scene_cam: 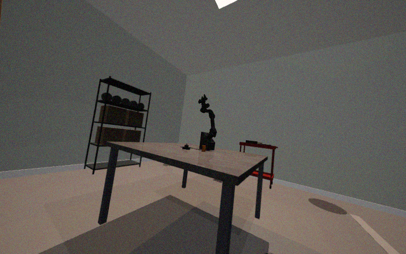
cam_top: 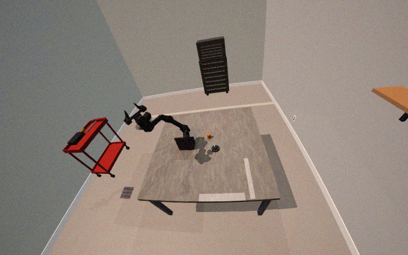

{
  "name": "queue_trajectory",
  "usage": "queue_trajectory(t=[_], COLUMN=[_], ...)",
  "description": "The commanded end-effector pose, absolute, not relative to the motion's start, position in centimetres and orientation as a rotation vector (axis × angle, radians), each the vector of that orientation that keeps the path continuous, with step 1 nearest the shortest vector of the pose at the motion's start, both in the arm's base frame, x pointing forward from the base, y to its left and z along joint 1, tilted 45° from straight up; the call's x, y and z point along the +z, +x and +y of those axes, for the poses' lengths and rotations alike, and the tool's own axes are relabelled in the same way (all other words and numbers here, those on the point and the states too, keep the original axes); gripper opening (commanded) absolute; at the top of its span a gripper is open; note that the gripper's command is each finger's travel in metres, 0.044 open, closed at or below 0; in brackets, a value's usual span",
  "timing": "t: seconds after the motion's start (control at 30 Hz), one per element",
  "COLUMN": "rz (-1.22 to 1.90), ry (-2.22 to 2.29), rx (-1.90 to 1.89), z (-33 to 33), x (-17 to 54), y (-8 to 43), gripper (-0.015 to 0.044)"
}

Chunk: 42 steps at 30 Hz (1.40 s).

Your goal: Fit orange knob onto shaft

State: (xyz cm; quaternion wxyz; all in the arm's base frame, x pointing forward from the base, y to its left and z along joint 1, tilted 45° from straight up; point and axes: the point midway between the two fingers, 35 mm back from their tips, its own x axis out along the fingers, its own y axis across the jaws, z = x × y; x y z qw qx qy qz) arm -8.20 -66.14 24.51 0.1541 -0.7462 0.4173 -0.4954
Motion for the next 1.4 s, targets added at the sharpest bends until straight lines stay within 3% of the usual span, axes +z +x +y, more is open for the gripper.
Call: queue_trajectory(t=[0.0,0.07,0.37,0.63,1.03,1.37], rz=[1.196,1.155,0.752,0.541,0.428,0.548], ry=[-2.139,-2.109,-1.691,-1.220,-0.495,0.103], rx=[-1.420,-1.401,-1.137,-0.856,-0.442,-0.155], z=[-66.1,-66.5,-67.7,-64.2,-50.6,-34.3], x=[24.5,24.4,22.2,18.6,13.9,10.5], y=[-8.2,-7.1,7.2,19.9,36.2,43.2], gripper=[0.0426,0.0440,0.0440,0.0440,0.0440,0.0440])
